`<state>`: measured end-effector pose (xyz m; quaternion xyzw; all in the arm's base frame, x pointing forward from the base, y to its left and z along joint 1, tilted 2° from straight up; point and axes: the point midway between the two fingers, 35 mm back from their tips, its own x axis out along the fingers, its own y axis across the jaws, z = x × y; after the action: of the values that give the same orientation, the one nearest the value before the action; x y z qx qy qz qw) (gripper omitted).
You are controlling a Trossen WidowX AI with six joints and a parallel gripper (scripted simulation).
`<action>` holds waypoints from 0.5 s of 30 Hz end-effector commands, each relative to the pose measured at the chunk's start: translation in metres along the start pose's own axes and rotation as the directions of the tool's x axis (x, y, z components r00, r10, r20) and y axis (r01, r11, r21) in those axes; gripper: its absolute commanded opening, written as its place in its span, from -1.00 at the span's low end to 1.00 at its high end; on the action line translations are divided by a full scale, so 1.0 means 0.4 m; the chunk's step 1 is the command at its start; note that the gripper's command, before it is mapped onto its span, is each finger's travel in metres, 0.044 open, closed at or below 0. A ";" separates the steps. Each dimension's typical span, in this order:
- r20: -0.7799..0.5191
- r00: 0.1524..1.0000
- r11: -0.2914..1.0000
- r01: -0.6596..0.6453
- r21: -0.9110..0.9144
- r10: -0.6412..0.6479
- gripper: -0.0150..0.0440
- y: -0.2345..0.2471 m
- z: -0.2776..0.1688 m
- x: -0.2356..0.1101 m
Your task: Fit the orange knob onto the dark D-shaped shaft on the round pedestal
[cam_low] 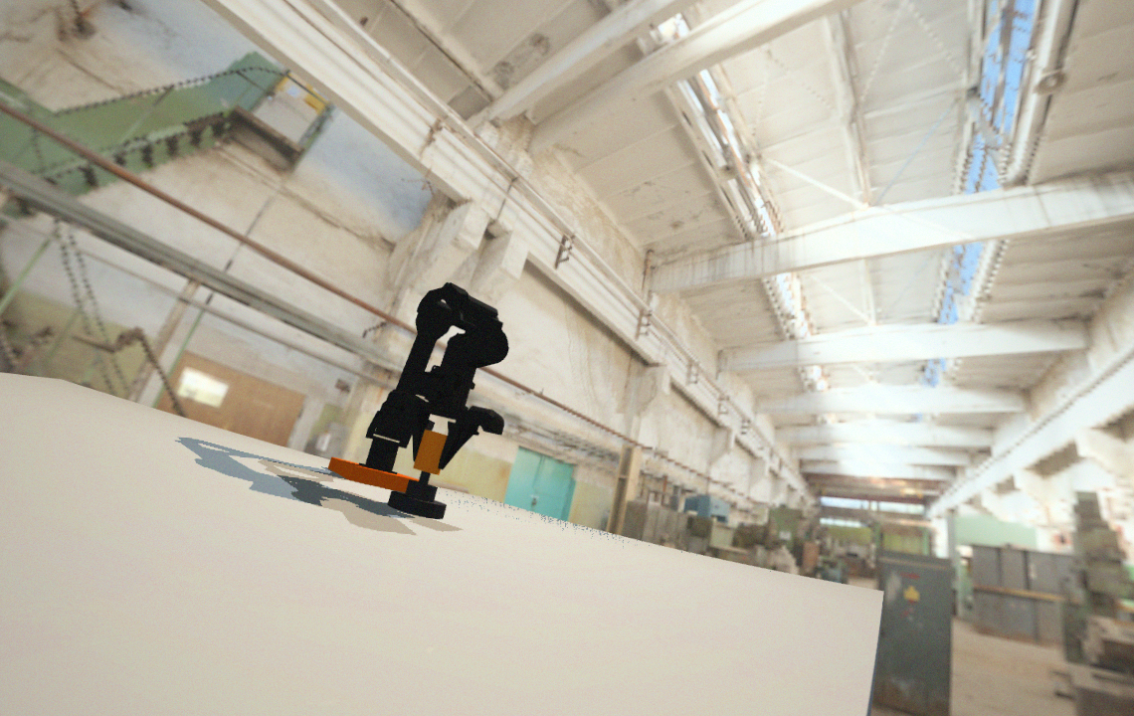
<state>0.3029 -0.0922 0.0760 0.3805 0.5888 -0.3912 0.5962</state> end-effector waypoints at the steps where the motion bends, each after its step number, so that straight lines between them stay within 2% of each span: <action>1: 0.005 1.000 1.000 -0.002 0.014 0.002 -0.49 -0.001 0.000 0.001; 15: 0.005 1.000 1.000 -0.002 0.014 0.002 -0.49 0.005 0.005 0.002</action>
<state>0.3050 -0.0925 0.0751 0.3841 0.5856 -0.3941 0.5951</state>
